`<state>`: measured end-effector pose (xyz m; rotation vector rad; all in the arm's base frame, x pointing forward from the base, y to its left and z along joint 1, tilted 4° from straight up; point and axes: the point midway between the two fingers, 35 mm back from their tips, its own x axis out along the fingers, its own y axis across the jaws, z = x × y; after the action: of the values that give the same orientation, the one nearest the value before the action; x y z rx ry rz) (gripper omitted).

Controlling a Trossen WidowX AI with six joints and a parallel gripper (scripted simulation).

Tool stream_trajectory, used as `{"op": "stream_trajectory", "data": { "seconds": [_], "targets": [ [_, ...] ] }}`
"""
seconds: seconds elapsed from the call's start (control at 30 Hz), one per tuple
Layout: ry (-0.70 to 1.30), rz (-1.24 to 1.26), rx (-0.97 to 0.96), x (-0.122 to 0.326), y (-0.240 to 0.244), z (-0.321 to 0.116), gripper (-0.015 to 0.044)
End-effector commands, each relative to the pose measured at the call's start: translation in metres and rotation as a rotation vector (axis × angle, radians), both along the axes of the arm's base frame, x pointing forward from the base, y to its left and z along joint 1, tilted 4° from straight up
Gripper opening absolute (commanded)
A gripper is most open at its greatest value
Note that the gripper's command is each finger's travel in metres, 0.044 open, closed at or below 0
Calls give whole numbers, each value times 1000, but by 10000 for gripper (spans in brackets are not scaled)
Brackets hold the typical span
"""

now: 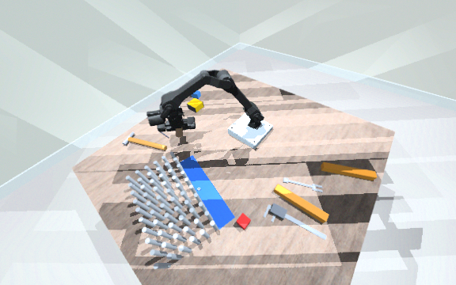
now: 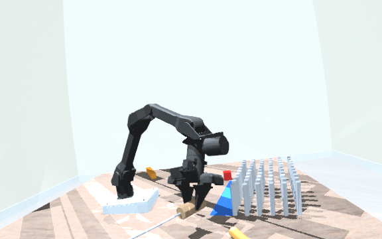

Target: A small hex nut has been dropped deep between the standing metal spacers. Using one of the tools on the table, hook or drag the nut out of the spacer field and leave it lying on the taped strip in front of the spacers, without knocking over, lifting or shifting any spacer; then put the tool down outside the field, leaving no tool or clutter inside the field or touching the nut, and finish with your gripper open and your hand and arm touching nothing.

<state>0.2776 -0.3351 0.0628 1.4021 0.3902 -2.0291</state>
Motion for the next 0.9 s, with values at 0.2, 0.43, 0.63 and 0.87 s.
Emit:
{"op": "stream_trajectory", "data": {
  "seconds": [0.2, 0.43, 0.63, 0.87],
  "targets": [
    [6, -3, -5, -2, 0, -8, 0],
    [6, -3, -5, -2, 1, -13, 0],
    [6, -3, -5, -3, 1, -18, 0],
    [6, -3, -5, -3, 2, -23, 0]
  ]
}}
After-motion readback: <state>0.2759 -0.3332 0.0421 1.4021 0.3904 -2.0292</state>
